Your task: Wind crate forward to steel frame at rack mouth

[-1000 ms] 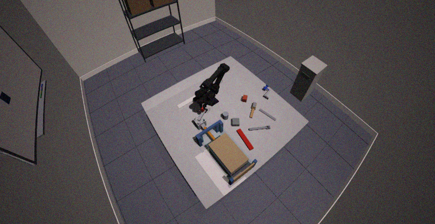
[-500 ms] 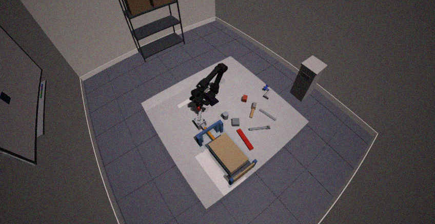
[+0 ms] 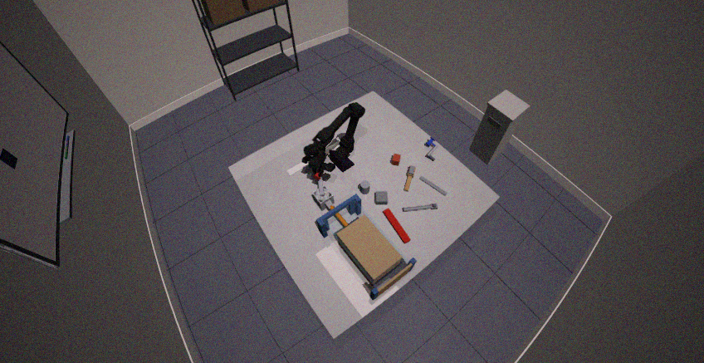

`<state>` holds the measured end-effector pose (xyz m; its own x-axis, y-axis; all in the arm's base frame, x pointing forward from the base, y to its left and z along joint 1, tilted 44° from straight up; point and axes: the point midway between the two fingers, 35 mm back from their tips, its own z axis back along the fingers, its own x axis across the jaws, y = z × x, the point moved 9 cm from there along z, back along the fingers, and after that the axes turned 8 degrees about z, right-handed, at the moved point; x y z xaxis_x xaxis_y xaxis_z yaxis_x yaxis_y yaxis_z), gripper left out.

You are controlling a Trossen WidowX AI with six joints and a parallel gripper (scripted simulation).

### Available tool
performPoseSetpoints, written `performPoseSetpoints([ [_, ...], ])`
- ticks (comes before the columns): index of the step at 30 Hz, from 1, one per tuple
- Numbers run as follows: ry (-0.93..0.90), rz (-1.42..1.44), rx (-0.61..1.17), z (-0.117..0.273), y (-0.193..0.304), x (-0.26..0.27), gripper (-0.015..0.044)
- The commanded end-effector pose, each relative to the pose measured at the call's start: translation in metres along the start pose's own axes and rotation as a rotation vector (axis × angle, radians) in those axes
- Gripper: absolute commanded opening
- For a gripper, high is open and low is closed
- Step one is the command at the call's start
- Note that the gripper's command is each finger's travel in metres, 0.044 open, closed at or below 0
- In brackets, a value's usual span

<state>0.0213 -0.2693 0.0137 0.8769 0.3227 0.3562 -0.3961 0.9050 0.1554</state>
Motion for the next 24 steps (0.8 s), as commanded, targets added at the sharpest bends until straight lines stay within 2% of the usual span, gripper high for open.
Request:
performPoseSetpoints([
  [1,0.008,0.012,0.041,-0.016,-0.002,-0.007,0.0000],
  [24,0.010,0.012,0.038,-0.028,-0.025,-0.032,0.0000],
])
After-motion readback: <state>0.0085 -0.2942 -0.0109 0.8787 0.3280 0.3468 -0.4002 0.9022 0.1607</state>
